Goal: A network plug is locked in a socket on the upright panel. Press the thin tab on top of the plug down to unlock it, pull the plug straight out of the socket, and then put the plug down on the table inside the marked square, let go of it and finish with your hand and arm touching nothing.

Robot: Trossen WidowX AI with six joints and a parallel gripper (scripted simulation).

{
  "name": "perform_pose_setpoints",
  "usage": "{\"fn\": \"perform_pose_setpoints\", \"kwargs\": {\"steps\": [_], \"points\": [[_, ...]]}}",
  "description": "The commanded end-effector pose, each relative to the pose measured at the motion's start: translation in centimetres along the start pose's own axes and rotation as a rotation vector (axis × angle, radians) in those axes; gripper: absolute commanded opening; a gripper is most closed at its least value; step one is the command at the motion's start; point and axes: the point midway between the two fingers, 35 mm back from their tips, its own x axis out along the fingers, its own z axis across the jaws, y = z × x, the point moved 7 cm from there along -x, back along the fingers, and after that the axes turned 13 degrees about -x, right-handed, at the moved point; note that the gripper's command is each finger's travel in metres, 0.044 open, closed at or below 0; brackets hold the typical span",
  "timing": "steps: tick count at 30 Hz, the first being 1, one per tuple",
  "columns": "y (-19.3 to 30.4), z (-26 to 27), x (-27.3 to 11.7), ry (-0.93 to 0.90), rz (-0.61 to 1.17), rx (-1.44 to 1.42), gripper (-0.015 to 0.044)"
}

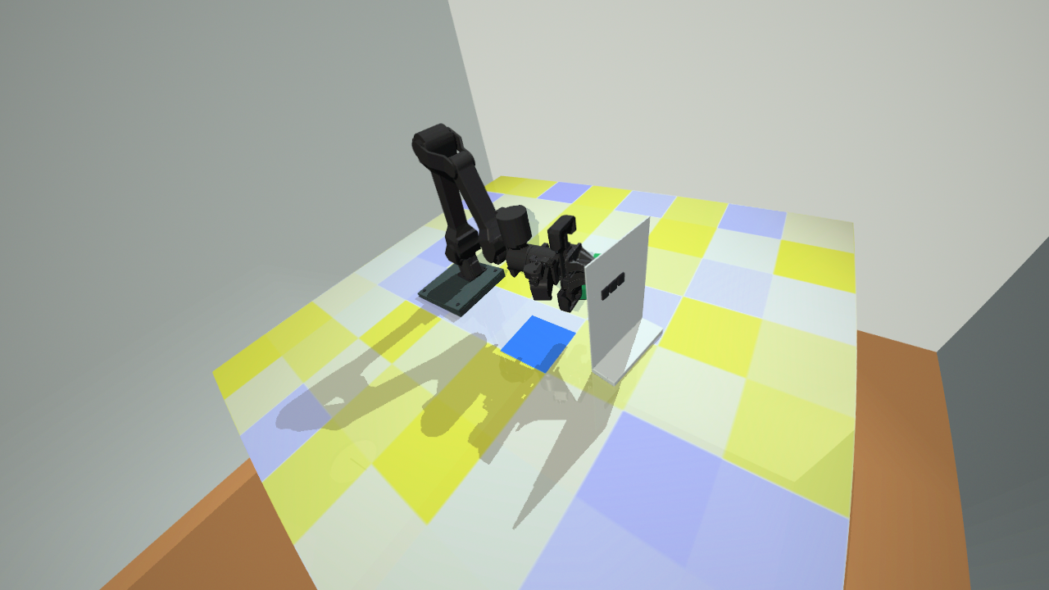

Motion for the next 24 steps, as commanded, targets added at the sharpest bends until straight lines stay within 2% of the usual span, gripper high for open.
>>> {"fn": "perform_pose_setpoints", "kwargs": {"steps": [1,24], "points": [[0.1,0.0,-0.6,0.001,0.004,0.006,0.0],[0.4,0.0,-1.9,0.002,0.004,0.006,0.0]]}}
